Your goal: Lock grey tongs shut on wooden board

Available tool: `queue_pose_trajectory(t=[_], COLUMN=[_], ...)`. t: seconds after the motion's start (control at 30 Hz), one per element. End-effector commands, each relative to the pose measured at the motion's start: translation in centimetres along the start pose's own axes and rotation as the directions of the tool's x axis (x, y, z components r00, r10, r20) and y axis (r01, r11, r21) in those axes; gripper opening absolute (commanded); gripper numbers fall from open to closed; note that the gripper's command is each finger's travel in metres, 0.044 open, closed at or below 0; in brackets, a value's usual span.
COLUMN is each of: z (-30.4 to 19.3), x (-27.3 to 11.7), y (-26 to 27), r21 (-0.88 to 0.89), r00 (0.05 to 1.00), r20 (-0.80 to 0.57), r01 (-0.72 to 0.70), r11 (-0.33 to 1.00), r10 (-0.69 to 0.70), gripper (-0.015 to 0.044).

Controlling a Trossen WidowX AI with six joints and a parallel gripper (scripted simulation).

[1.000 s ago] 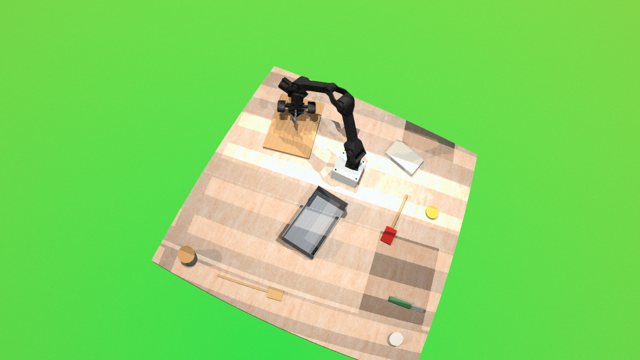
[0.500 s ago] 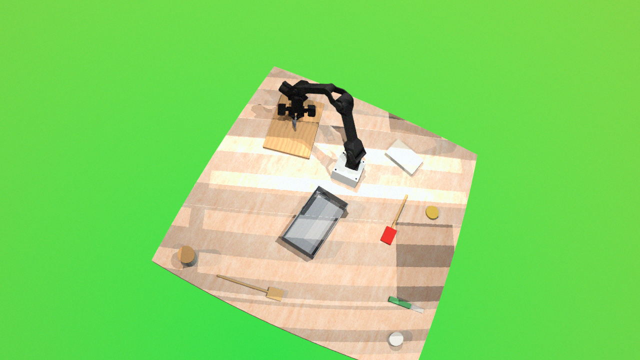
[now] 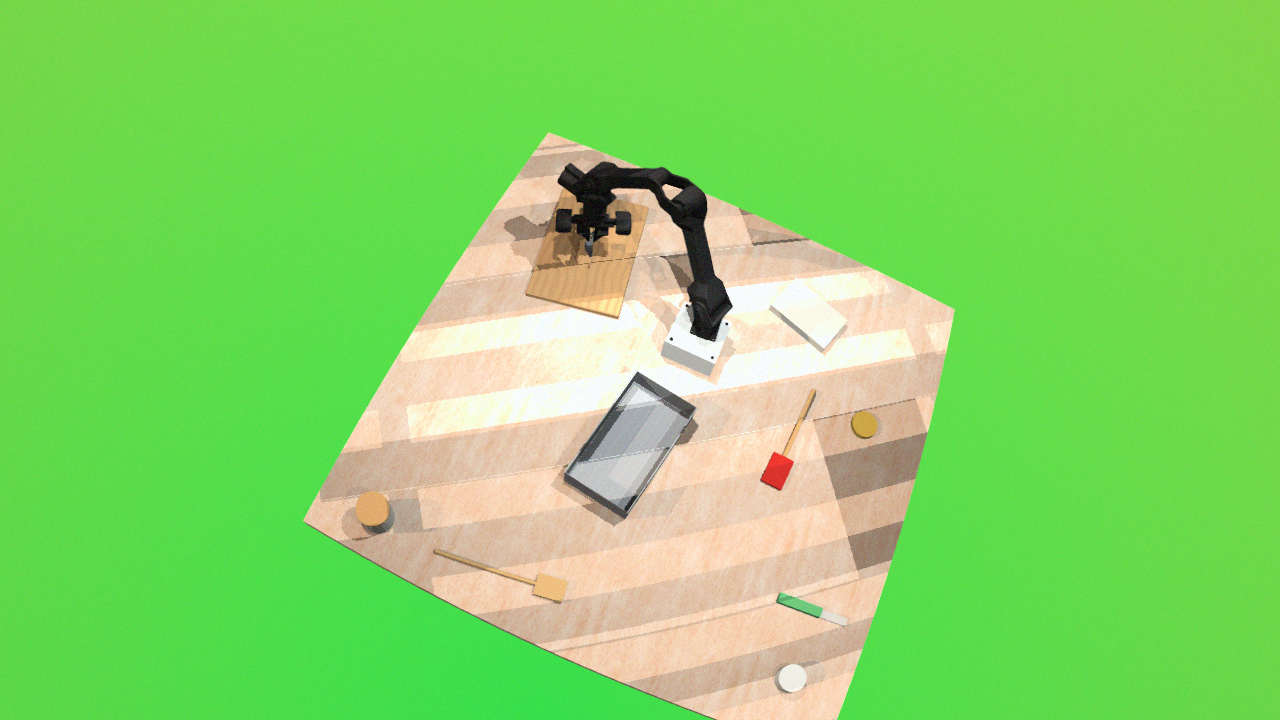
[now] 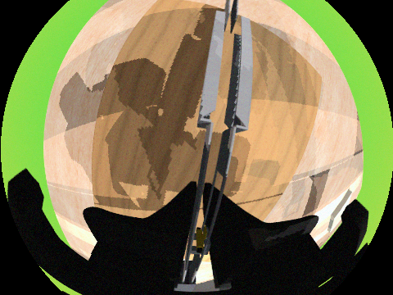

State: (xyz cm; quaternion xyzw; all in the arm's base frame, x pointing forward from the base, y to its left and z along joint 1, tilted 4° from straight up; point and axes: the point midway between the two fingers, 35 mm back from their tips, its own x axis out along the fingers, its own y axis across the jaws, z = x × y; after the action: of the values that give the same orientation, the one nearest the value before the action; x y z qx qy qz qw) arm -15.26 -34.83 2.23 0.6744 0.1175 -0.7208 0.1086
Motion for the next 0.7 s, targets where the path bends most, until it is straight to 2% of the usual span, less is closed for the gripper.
queue_pose_trajectory(t=[0.0,0.4,0.53,0.67], z=[0.0,0.0,-0.2,-3.2], x=[0.0,0.0,-0.2,-2.7], y=[0.0,0.0,0.2,1.7], r21=[0.0,0.0,0.0,-0.001], r00=[1.0,1.0,1.0,1.0], r20=[0.0,0.0,0.0,-0.003], r01=[-0.001,-0.001,-0.001,-0.004], r11=[1.0,1.0,1.0,1.0], r10=[0.001,0.001,0.001,0.004], gripper=[0.0113,0.0427,0.044,0.044])
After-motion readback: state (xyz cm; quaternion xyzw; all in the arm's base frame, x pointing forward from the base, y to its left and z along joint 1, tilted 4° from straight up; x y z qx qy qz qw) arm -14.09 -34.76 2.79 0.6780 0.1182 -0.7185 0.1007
